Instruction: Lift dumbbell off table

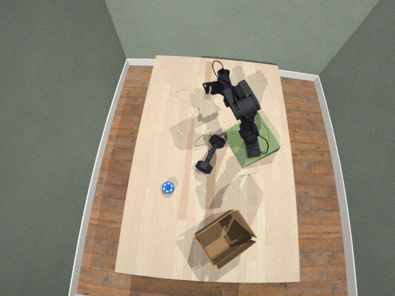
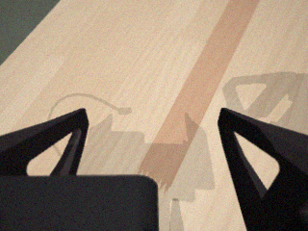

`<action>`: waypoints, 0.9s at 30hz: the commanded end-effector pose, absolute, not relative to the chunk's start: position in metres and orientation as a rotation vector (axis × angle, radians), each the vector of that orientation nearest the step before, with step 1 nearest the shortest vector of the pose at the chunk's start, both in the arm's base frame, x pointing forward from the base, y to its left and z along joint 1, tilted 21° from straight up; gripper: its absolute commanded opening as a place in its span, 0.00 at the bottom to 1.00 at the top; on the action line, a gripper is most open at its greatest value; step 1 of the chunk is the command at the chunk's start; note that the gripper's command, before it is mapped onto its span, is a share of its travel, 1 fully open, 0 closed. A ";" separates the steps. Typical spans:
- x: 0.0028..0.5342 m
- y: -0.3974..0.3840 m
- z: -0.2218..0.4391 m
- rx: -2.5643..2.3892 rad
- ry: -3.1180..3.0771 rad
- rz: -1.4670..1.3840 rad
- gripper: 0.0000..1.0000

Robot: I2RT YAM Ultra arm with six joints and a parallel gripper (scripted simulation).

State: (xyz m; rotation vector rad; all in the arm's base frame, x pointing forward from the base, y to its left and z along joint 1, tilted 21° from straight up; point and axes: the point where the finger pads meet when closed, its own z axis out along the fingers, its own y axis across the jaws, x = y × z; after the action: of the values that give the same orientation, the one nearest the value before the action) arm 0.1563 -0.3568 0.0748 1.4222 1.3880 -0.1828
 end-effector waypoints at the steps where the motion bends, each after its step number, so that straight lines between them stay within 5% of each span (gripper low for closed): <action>1: 0.155 -0.360 0.081 1.411 1.377 -0.197 1.00; 27: 0.179 -0.362 0.104 1.323 1.410 -0.214 1.00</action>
State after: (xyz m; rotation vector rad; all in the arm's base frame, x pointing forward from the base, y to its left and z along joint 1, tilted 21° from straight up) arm 0.1708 -0.3501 0.0750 1.3914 1.4170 -0.1584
